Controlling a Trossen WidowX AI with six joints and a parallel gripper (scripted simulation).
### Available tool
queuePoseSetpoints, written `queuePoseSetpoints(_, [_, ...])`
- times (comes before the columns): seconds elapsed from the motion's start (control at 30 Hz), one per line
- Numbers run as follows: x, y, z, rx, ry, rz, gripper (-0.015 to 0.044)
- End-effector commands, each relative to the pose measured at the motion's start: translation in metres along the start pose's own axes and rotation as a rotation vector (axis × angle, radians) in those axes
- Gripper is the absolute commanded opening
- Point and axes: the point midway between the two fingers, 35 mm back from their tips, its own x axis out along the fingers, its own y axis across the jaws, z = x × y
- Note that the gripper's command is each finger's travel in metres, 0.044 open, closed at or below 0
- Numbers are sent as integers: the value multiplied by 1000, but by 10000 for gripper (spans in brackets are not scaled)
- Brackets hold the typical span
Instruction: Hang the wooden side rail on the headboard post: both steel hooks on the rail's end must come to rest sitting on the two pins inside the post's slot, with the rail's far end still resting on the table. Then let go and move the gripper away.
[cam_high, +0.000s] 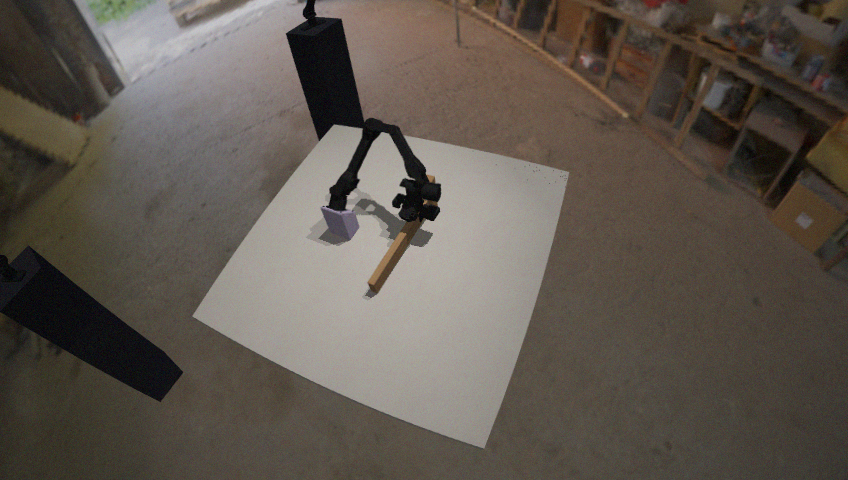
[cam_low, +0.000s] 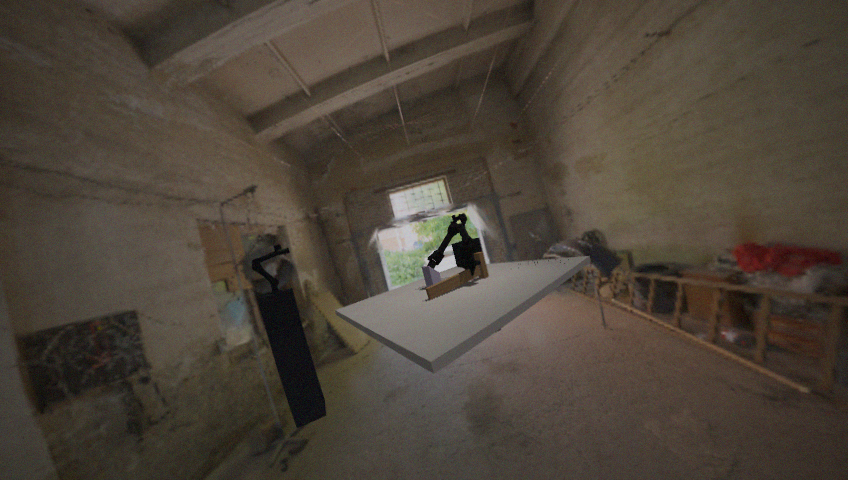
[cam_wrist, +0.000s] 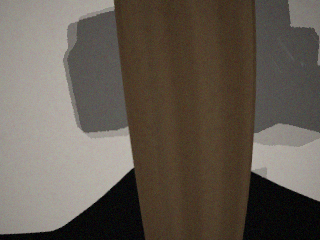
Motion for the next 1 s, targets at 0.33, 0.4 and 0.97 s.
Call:
queuePoseSetpoints(0.33, [-3, 1, -4, -3, 3, 13, 0])
queuePoseSetpoints(0.4, [-3, 1, -4, -3, 3, 13, 0])
queuePoseSetpoints(0.97, [-5, 3, -6, -3, 3, 13, 0])
